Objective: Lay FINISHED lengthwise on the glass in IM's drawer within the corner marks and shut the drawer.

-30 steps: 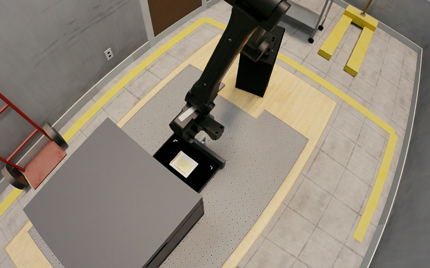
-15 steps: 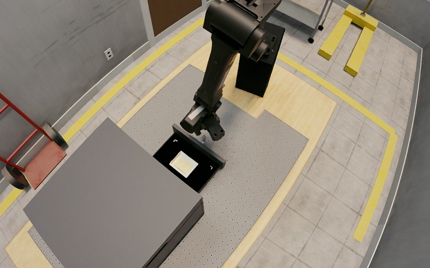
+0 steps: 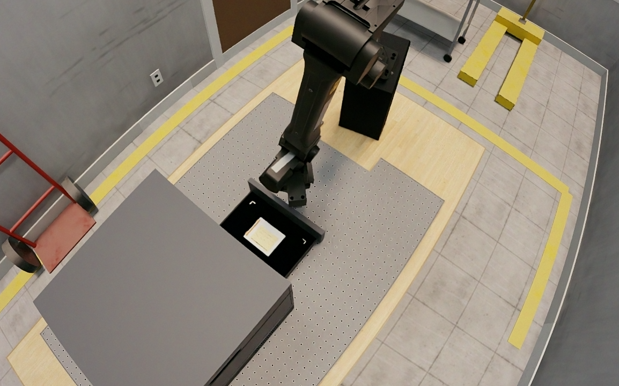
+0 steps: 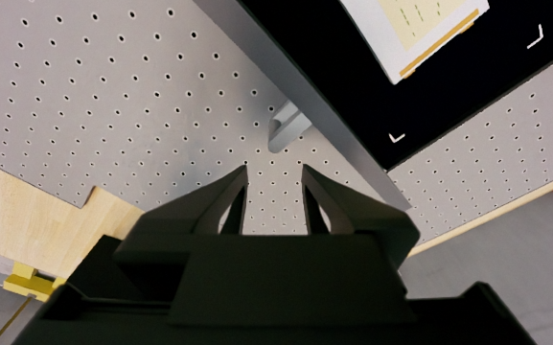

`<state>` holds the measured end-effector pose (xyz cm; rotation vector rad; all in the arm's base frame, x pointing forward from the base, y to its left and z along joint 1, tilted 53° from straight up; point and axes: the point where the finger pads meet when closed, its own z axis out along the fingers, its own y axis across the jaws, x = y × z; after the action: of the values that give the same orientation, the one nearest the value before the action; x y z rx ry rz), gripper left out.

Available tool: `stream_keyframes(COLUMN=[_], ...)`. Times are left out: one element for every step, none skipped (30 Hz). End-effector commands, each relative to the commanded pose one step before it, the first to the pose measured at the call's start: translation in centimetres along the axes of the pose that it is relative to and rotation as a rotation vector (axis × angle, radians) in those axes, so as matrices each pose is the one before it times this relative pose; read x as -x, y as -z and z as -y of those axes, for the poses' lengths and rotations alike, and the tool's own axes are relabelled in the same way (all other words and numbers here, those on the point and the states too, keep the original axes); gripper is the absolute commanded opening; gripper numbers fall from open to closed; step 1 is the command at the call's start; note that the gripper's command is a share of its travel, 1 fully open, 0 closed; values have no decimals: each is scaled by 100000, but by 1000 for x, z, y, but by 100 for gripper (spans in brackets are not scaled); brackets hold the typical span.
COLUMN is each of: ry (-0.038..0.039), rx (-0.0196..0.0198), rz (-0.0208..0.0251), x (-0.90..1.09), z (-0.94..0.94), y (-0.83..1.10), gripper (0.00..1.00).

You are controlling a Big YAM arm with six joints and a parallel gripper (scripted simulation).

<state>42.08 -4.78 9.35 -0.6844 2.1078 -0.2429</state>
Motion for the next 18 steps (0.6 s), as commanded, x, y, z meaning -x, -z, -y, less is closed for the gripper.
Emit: stream_keyframes(ry=[-13900,-3379,-3379,-3379,-3378,-3378,-3378,-3384,-3341,-3314,-3393,-3391,-3353,-3330,0,0,-3272,-3412], rx=[-1120,129,123,118,111,105,99,101,40,7,21,11,-26,-43,0,0,-44,-12], rz=[1659,-194,-197,-200,-202,-204,-205,-230,-63,45,-159,-143,23,127,0,0,320,-188], x=[804,-16,-17,-17,-18,-18,-19,-34,-32,-14,-60,-36,20,54,0,0,107,-20], z=[23,-10,-10,-9,-9,-8,-8,-13,-12,-6,4,14,28,35,0,0,30,27], y=[105,1,1,0,0,0,0,1,5,6,8,5,3,3,0,0,0,2], gripper=[35,33,31,29,27,26,26,26,26,26,26,26,26,26,26,26,26,26])
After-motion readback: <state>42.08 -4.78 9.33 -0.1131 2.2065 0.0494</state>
